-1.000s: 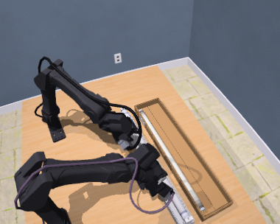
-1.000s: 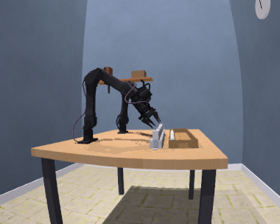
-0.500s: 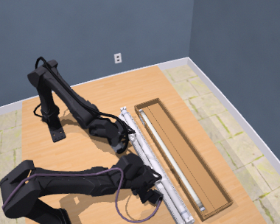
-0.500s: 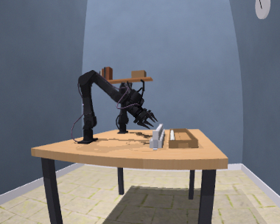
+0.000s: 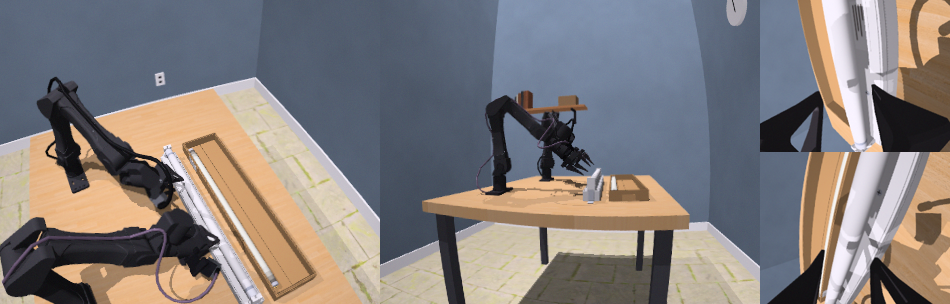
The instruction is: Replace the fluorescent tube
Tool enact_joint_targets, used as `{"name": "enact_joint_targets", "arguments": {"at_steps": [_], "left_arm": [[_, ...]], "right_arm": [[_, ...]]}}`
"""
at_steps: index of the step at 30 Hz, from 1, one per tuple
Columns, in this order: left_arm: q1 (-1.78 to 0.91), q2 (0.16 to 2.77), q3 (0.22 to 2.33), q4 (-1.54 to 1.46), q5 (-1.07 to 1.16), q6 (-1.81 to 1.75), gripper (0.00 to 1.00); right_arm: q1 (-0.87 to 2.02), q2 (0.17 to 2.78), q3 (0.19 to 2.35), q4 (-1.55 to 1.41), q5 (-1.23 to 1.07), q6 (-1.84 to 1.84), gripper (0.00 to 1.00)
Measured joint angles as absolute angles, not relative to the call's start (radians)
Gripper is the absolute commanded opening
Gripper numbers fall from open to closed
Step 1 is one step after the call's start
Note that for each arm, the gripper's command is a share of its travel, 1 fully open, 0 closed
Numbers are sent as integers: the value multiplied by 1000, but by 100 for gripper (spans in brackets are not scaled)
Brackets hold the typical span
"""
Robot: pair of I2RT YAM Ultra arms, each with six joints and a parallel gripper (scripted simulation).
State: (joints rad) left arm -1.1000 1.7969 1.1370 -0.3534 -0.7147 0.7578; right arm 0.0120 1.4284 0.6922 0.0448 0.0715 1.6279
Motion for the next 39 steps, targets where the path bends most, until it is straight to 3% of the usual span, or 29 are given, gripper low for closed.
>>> {"name": "enact_joint_targets", "arguments": {"at_steps": [34,35,39], "left_arm": [[-1011,1922,1150,-192,-668,848,49],[-1011,1921,1152,-192,-668,848,11],[-1011,1921,1153,-192,-667,847,11]], "right_arm": [[1,1663,762,199,59,1623,49],[1,1663,762,200,60,1623,49],[1,1662,764,205,60,1622,49]]}}
